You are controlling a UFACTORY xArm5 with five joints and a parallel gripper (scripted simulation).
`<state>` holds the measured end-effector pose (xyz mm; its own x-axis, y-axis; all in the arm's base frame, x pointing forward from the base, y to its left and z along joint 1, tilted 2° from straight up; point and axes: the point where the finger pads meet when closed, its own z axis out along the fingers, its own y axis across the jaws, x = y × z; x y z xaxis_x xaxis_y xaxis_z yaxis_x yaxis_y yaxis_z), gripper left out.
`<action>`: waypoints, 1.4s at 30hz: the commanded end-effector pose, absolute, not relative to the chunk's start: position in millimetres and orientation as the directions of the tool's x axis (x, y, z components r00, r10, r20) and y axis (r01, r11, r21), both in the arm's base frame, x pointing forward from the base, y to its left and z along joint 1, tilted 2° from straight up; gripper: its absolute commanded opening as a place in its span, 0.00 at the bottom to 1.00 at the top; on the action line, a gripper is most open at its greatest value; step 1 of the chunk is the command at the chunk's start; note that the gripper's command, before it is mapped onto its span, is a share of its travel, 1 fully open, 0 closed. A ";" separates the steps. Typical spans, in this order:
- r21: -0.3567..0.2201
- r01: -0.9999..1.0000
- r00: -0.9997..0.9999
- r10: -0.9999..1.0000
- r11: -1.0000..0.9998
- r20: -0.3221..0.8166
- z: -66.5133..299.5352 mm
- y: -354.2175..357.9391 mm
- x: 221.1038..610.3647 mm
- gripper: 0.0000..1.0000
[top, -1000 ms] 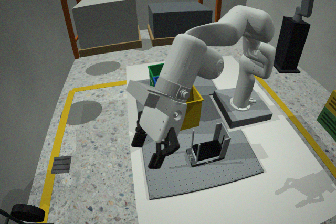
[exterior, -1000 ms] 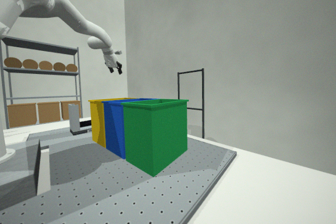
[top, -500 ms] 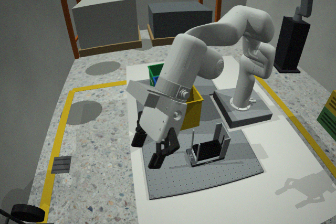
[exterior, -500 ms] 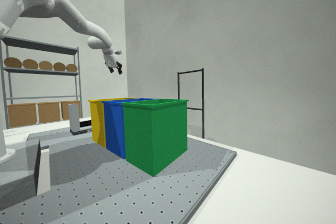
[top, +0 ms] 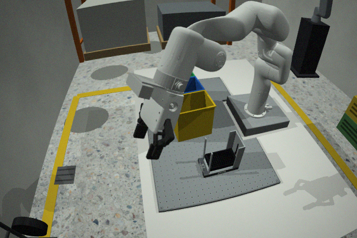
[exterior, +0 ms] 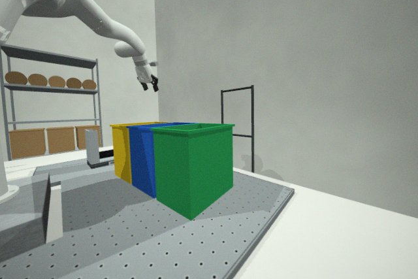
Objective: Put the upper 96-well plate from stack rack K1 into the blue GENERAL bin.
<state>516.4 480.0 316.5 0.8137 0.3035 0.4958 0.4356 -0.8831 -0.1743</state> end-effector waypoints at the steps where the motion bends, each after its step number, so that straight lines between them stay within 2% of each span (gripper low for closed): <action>1: -0.163 0.407 0.833 0.292 -0.899 0.471 319.4 459.6 526.3 1.00; 12: -0.141 0.391 0.837 0.287 -0.910 0.466 314.8 415.9 530.9 1.00; 15: -0.127 0.345 0.871 0.267 -0.930 0.412 313.3 391.0 539.8 1.00; 27: -0.110 0.339 0.869 0.266 -0.934 0.417 308.8 353.6 538.0 1.00; 30: -0.098 0.293 0.901 0.241 -0.951 0.360 307.1 329.9 543.1 1.00; 42: -0.082 0.288 0.900 0.240 -0.954 0.364 302.1 292.5 537.5 1.00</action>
<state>538.7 304.8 301.0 0.9018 0.2420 0.3581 0.2899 -0.9532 -0.0860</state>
